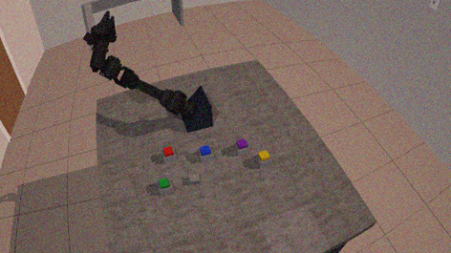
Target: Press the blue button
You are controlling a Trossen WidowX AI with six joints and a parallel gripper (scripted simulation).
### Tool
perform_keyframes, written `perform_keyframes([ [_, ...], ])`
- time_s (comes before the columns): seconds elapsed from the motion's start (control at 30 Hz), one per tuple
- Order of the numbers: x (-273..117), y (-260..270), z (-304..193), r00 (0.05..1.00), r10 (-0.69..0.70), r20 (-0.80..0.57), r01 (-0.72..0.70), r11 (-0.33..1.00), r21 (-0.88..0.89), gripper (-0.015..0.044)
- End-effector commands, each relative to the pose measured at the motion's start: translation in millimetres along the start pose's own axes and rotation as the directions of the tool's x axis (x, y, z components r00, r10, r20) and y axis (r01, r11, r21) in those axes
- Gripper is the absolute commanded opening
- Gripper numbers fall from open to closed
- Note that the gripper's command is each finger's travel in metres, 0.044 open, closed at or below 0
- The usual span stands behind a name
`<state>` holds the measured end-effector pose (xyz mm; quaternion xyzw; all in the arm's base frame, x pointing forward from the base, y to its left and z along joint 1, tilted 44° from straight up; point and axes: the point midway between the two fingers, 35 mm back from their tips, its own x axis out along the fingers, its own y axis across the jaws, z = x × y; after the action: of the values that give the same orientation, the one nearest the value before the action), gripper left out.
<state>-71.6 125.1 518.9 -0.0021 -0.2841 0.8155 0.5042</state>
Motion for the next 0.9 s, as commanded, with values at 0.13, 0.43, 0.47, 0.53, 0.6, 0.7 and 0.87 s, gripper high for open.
perform_keyframes([
  [0.13,-6,-86,-12,0.972,-0.203,0.114,0.153,0.926,0.344,0.04],
  [0.43,-27,-187,-76,0.856,-0.516,0.039,0.355,0.64,0.681,0.04],
  [0.47,-30,-197,-86,0.837,-0.548,0.015,0.378,0.596,0.708,0.04],
  [0.53,-37,-214,-109,0.795,-0.605,-0.042,0.423,0.503,0.754,0.04],
  [0.6,-45,-230,-133,0.749,-0.654,-0.109,0.467,0.404,0.787,0.04],
  [0.7,-58,-248,-173,0.67,-0.707,-0.227,0.531,0.242,0.812,0.04],
  [0.87,-85,-264,-248,0.509,-0.729,-0.458,0.627,-0.05,0.778,0.04],
])
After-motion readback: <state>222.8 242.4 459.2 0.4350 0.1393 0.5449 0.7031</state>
